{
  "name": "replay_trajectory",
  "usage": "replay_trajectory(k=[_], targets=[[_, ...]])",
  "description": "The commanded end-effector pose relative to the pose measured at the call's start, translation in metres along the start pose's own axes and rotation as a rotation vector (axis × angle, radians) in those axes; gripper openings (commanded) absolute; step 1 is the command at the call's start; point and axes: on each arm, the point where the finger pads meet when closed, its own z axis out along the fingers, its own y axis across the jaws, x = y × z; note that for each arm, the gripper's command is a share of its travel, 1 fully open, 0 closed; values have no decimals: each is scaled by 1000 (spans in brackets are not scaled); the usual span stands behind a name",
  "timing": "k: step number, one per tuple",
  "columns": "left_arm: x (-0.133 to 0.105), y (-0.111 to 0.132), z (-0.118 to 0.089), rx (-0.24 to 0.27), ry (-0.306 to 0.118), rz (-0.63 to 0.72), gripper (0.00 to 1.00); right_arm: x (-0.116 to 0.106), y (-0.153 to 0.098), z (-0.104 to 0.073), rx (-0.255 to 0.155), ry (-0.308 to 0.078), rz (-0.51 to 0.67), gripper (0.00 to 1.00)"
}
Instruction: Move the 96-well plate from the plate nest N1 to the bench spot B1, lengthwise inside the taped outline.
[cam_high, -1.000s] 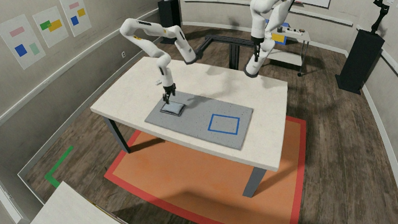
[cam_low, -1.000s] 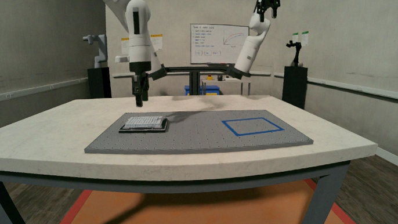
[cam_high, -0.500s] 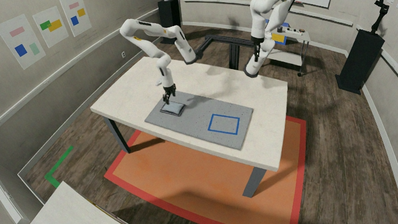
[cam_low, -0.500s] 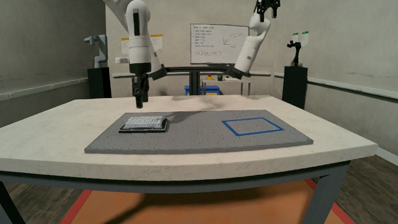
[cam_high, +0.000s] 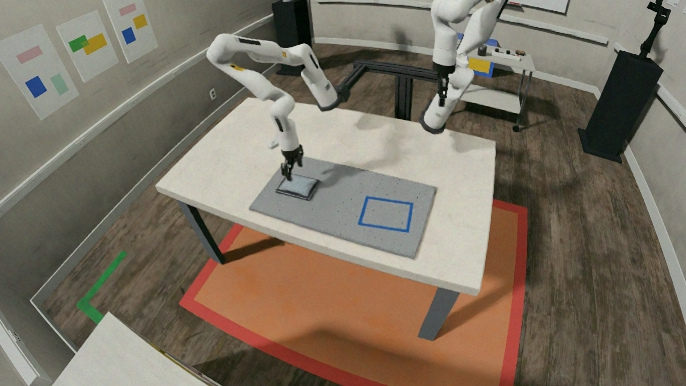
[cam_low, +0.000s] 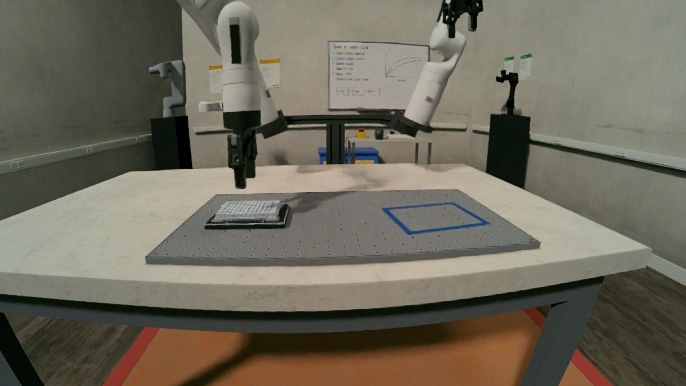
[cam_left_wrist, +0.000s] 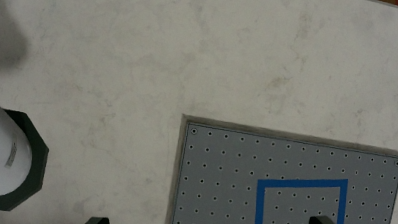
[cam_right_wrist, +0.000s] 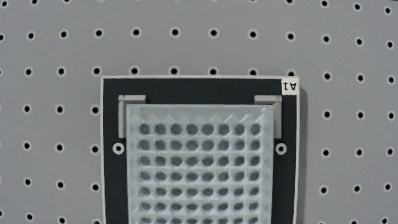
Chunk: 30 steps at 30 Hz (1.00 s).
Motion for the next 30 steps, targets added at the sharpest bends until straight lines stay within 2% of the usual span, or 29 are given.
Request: replay_trajectory(k=[1,30], targets=[[0,0,0,-1,0,0,1000,0,-1,1,2,0,0,1000],[0,0,0,-1,0,0,1000,0,-1,9,2,0,0,1000]])
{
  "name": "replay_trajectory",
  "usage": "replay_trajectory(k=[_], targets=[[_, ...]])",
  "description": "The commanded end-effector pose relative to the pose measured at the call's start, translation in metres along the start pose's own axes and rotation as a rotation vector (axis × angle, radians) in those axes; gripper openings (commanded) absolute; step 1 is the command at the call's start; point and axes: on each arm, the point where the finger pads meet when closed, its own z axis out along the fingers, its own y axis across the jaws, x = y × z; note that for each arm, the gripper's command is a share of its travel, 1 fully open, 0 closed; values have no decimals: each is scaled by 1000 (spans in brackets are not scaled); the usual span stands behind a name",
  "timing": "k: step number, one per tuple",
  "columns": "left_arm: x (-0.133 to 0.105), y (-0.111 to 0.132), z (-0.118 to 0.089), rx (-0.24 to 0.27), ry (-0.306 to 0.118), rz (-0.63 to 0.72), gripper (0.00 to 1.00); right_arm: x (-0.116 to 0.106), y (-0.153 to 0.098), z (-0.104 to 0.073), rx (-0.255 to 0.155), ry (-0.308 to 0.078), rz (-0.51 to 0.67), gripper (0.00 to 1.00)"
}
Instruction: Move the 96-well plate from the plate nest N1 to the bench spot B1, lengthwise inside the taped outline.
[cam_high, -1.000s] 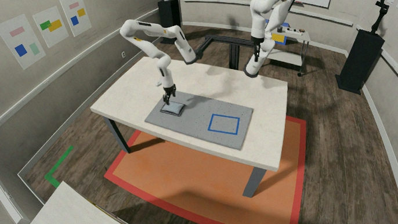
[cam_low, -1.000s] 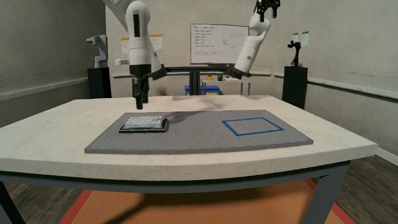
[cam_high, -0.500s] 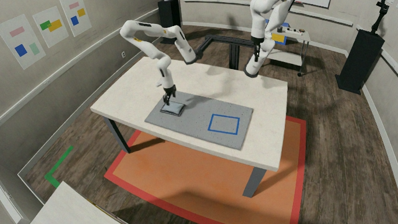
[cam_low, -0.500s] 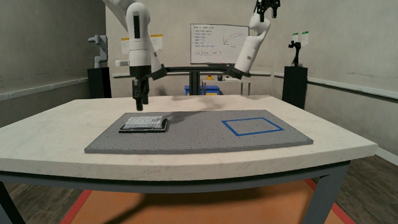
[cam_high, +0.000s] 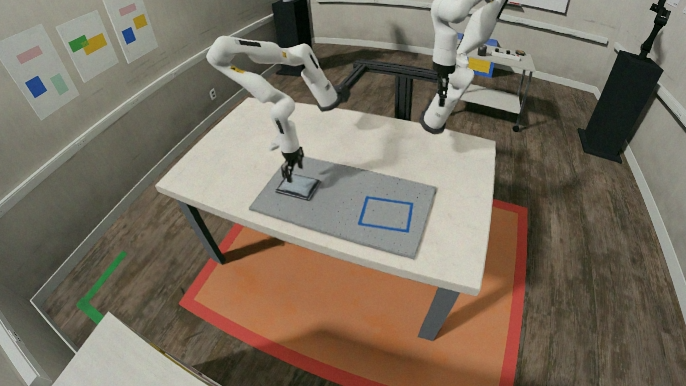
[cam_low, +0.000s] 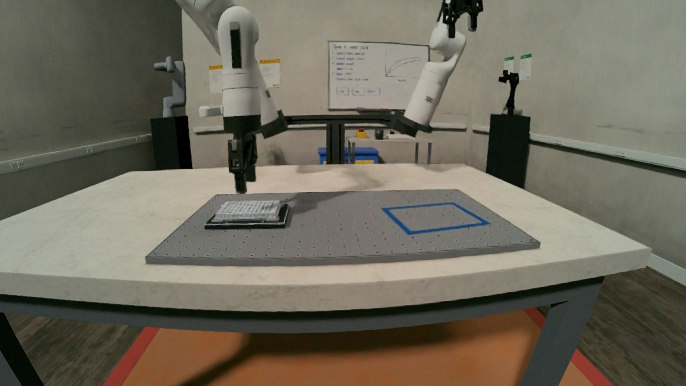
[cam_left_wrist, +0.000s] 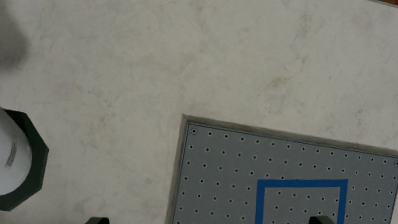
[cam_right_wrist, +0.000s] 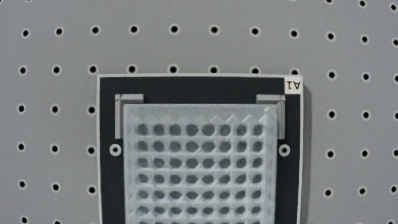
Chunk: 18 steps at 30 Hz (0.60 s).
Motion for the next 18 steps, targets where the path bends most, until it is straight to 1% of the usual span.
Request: replay_trajectory(k=[1,18], targets=[[0,0,0,-1,0,0,1000,0,-1,0,2,0,0,1000],[0,0,0,-1,0,0,1000,0,-1,5,2,0,0,1000]])
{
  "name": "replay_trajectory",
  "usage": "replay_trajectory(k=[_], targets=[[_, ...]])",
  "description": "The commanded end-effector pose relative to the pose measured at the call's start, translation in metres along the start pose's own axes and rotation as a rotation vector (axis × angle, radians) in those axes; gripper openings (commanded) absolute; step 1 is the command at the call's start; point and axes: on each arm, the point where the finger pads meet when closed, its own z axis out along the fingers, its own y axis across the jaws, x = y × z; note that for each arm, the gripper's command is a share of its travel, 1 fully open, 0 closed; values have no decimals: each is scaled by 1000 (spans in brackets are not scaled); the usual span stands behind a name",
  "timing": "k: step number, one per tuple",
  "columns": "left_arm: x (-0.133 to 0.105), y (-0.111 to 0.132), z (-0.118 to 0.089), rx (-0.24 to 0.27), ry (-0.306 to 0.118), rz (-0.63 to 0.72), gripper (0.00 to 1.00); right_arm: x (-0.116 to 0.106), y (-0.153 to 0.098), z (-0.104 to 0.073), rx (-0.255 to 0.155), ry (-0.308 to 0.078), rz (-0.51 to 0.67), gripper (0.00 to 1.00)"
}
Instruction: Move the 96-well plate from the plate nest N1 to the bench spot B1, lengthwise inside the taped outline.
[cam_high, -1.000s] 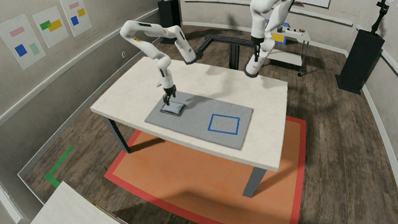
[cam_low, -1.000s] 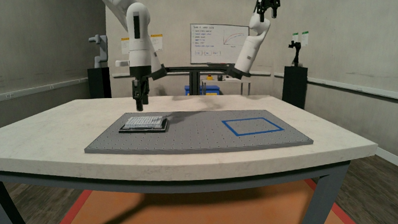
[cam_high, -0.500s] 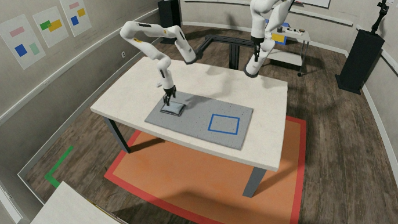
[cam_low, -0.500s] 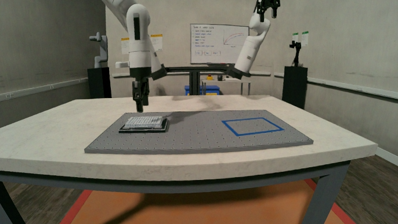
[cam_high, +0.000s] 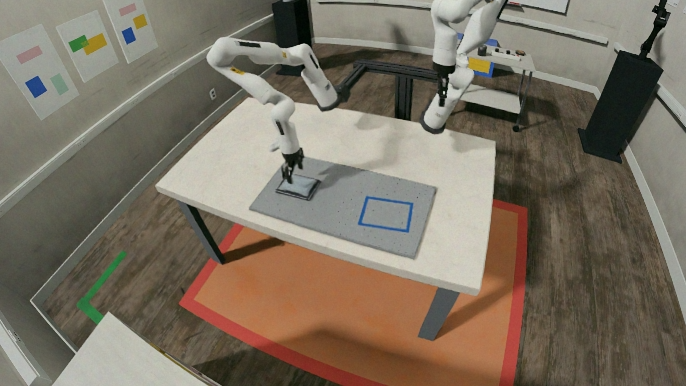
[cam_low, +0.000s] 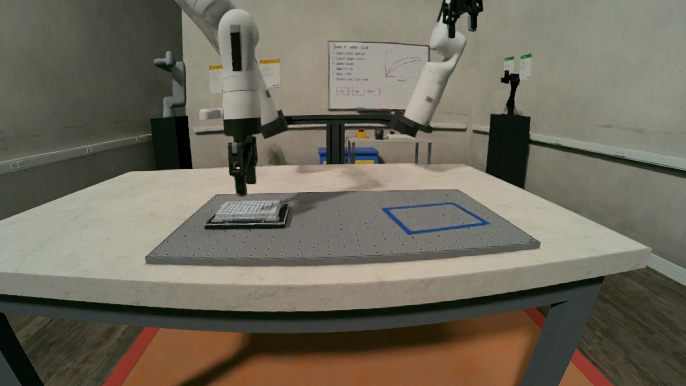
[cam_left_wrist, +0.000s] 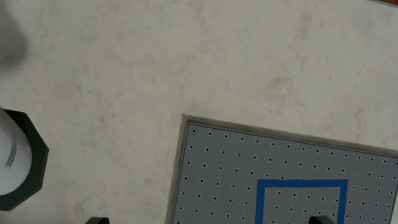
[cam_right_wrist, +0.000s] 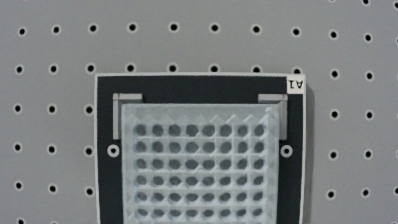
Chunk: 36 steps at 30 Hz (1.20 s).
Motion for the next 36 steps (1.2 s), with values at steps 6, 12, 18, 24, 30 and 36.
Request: replay_trajectory(k=[6,12,18,24,30,36], targets=[[0,0,0,-1,0,0,1000,0,-1,2,2,0,0,1000],[0,0,0,-1,0,0,1000,0,-1,4,2,0,0,1000],[0,0,0,-1,0,0,1000,0,-1,5,2,0,0,1000],[0,0,0,-1,0,0,1000,0,-1,7,2,0,0,1000],[0,0,0,-1,0,0,1000,0,-1,9,2,0,0,1000],[0,0,0,-1,0,0,1000,0,-1,11,2,0,0,1000]])
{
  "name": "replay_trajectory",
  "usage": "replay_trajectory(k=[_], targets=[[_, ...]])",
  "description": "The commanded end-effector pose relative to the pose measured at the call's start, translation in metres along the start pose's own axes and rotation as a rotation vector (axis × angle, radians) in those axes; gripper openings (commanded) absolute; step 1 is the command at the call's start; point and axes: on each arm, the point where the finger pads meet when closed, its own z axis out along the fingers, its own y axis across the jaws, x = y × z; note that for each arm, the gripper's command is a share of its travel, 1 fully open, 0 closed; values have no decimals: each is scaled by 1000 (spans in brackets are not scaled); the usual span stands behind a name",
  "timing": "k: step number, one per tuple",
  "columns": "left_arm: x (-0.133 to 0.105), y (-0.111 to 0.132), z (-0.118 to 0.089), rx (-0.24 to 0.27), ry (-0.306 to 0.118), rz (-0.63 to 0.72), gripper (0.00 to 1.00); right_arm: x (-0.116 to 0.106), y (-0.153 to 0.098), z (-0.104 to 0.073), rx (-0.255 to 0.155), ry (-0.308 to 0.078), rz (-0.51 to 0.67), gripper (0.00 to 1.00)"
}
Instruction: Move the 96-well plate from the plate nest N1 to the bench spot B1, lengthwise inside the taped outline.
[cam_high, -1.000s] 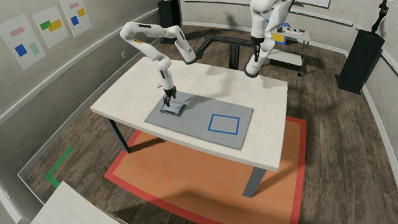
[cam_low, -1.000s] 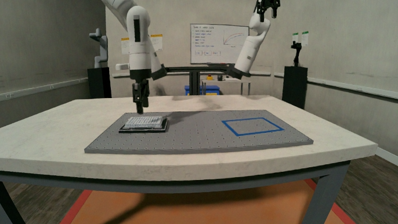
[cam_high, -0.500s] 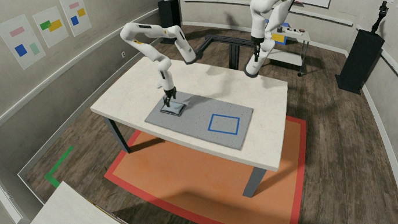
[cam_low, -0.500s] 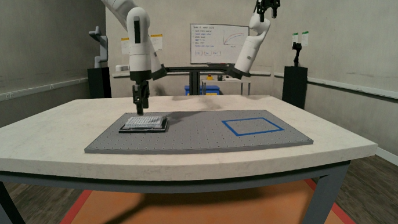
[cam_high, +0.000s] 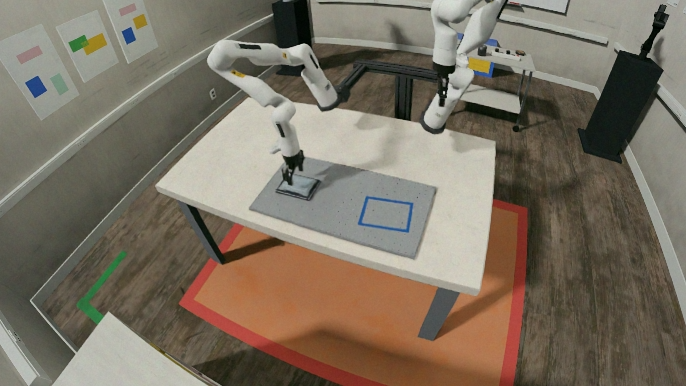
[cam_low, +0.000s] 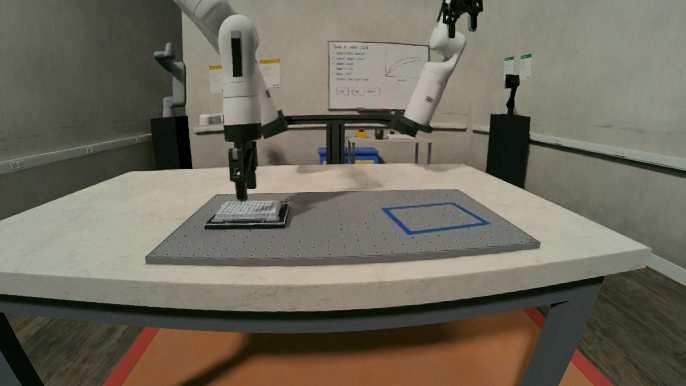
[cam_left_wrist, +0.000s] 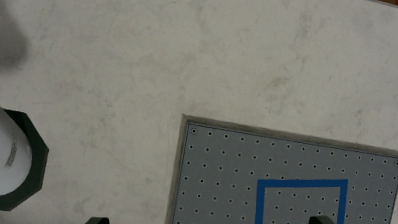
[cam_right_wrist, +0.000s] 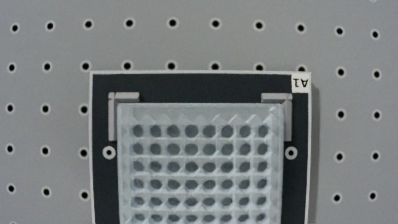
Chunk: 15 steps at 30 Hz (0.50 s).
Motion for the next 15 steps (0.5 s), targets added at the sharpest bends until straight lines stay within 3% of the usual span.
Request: replay_trajectory(k=[1,15], targets=[[0,0,0,-1,0,0,1000,0,-1,0,2,0,0,1000],[0,0,0,-1,0,0,1000,0,-1,4,2,0,0,1000]])
